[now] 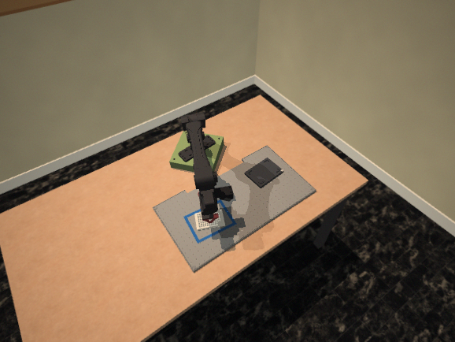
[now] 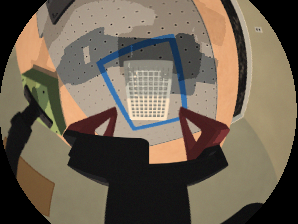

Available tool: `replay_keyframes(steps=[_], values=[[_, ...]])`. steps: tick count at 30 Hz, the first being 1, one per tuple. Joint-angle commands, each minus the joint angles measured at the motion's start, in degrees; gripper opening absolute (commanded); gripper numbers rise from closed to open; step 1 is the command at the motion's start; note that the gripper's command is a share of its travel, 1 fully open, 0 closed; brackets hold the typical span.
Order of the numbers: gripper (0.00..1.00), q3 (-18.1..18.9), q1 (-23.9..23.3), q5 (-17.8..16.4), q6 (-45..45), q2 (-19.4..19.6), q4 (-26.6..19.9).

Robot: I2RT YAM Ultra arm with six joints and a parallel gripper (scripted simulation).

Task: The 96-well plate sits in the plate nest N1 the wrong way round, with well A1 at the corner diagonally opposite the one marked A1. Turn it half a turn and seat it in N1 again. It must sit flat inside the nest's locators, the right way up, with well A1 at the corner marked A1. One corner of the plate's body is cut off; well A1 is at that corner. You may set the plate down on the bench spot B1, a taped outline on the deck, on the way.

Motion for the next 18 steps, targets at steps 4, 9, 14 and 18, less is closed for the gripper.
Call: replay_keyframes(steps=[4, 9, 14, 18], values=[[1.0, 2.5, 0.1, -0.3, 0.1, -2.0, -3.3], [1.0, 2.5, 0.1, -0.3, 0.1, -2.0, -3.3], [1.0, 2.5, 0.1, -0.3, 0.1, -2.0, -3.3], [1.0, 2.5, 0.1, -0.3, 0.1, -2.0, -3.3]])
